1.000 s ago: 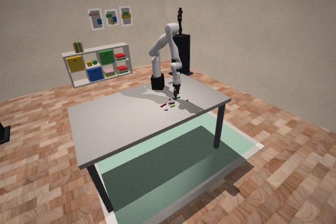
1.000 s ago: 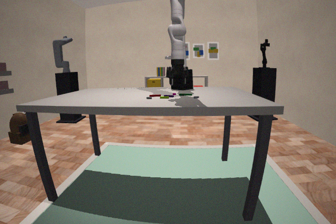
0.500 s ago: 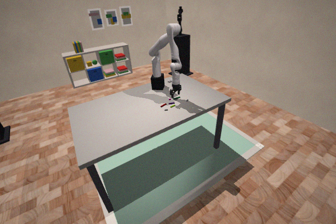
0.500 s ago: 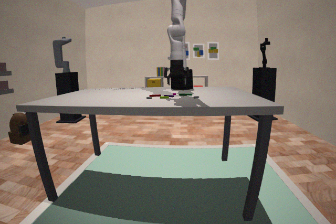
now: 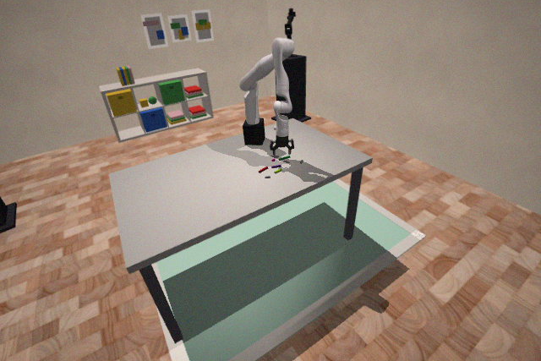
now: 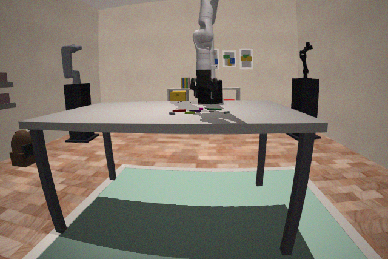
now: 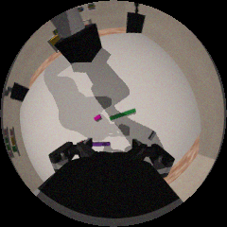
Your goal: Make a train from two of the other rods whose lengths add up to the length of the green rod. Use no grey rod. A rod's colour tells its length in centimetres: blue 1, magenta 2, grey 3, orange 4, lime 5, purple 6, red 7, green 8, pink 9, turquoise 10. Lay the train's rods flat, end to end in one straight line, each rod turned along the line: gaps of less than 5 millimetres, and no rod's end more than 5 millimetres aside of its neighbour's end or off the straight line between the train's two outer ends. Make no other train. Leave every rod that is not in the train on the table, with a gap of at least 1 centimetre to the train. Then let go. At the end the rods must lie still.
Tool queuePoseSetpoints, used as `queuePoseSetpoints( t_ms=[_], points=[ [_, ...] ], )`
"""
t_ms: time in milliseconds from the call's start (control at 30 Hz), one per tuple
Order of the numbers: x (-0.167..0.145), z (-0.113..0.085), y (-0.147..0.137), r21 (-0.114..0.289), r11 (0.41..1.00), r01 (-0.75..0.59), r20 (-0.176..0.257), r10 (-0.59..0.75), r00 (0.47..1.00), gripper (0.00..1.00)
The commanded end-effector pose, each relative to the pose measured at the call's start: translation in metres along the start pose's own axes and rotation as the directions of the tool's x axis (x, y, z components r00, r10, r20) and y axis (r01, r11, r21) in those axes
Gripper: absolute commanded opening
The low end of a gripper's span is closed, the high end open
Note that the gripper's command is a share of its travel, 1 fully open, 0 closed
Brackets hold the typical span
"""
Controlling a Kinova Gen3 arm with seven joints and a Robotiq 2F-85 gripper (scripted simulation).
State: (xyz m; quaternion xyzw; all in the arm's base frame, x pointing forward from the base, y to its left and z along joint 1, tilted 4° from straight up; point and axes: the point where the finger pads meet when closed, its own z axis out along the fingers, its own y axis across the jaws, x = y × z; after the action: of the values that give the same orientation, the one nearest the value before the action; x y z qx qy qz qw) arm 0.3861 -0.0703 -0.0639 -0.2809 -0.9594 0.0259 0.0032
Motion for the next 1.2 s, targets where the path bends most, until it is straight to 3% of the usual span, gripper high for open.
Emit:
queuePoseSetpoints(
  t_ms=[0, 100, 233, 600, 667, 967, 1167],
  points=[
    [0.002, 0.0, 0.003, 0.009, 0.995, -0.102, 0.0, 0.102, 0.995, 1.0],
    [0.002, 0.0, 0.003, 0.008, 0.987, -0.158, 0.0, 0.158, 0.987, 1.0],
    [0.001, 0.0, 0.005, 0.001, 0.929, -0.369, 0.004, 0.369, 0.929, 1.0],
    [-0.007, -0.003, 0.012, -0.035, 0.65, -0.759, 0.004, 0.76, 0.65, 1.0],
    [-0.007, -0.003, 0.012, -0.035, 0.65, -0.759, 0.004, 0.76, 0.65, 1.0],
    [-0.012, -0.004, 0.016, -0.057, 0.478, -0.877, -0.005, 0.878, 0.479, 1.0],
    [-0.014, -0.005, 0.018, -0.063, 0.435, -0.898, -0.009, 0.9, 0.436, 1.0]
  ],
)
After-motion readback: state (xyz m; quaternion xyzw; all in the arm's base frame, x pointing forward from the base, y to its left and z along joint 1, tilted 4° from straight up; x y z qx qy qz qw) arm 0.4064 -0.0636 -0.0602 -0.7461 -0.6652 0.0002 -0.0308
